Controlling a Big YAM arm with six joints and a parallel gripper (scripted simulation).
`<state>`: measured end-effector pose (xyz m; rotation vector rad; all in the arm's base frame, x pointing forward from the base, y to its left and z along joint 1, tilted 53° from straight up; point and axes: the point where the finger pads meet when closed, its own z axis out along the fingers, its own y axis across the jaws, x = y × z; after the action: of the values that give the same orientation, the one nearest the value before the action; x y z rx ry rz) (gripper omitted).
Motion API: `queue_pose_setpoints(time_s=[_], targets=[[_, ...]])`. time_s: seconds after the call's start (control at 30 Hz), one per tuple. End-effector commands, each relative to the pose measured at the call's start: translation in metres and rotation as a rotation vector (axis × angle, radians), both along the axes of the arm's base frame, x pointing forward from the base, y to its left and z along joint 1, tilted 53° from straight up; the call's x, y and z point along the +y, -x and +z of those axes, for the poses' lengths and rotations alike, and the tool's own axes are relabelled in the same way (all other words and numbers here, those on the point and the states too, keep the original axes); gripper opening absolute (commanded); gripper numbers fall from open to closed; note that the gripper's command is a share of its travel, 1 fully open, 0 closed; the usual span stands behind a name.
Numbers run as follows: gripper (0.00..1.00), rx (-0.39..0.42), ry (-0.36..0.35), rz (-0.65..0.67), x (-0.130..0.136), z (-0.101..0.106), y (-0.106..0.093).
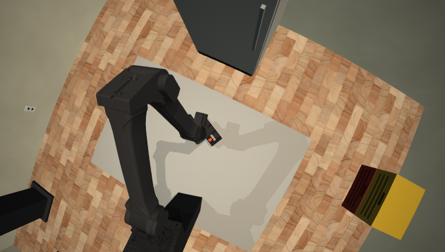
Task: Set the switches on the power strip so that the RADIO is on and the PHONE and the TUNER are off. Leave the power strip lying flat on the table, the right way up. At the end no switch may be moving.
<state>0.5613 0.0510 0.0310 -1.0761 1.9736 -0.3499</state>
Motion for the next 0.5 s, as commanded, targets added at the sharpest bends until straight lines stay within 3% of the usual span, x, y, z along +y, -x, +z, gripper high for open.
queue_pose_setpoints(time_s=[0.0,0.47], targets=[[0.0,-0.024,0.001,-0.007,-0.0075,0.0082,-0.0003],[0.0,-0.013,0.002,-0.005,-0.0058,-0.0014,-0.0062]])
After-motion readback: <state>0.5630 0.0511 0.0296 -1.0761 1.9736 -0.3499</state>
